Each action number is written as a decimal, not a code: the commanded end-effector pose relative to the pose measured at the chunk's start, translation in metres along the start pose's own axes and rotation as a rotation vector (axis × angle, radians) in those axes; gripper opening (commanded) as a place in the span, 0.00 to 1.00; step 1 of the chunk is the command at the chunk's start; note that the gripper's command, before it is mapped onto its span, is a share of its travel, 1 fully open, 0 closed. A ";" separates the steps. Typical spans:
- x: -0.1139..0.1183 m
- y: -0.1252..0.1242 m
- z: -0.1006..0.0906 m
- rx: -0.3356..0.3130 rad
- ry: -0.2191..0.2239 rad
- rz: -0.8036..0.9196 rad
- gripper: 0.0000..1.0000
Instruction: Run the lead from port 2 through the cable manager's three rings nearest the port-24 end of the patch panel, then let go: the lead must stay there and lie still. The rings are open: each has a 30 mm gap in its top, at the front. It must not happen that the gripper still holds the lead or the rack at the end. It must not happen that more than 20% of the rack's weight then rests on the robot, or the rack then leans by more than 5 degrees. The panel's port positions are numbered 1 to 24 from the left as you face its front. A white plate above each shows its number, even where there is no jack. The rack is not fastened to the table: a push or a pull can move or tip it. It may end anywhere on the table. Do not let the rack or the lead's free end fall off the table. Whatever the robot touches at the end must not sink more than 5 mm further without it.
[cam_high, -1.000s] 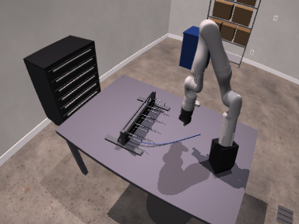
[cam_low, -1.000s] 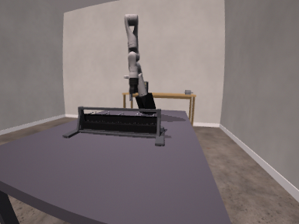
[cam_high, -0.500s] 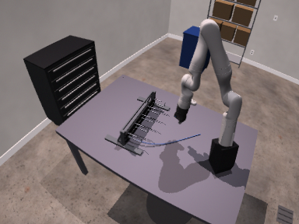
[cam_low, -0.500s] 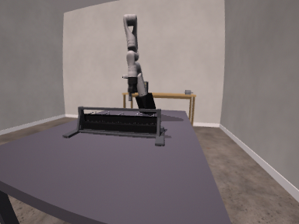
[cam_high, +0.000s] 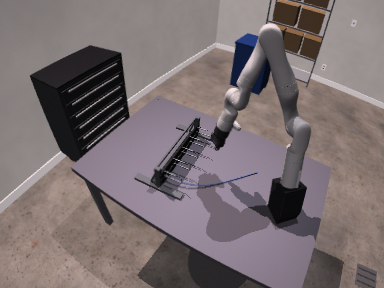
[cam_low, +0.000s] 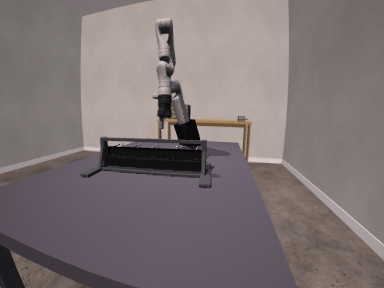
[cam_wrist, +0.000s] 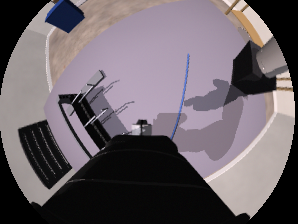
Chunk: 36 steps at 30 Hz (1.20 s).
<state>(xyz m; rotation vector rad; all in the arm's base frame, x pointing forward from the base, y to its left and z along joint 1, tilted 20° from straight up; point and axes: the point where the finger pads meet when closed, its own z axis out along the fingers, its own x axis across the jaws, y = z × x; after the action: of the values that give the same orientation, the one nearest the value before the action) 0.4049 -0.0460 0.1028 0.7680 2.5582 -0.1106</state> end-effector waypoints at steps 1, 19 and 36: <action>-0.025 0.007 -0.002 -0.024 -0.033 0.056 0.00; -0.220 0.035 -0.048 -0.211 -0.288 0.448 0.00; -0.385 0.004 -0.140 -0.382 -0.531 0.733 0.00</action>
<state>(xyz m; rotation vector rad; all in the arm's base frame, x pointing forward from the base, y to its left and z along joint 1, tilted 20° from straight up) 0.6314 -0.1881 0.3783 1.2479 1.6744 0.3406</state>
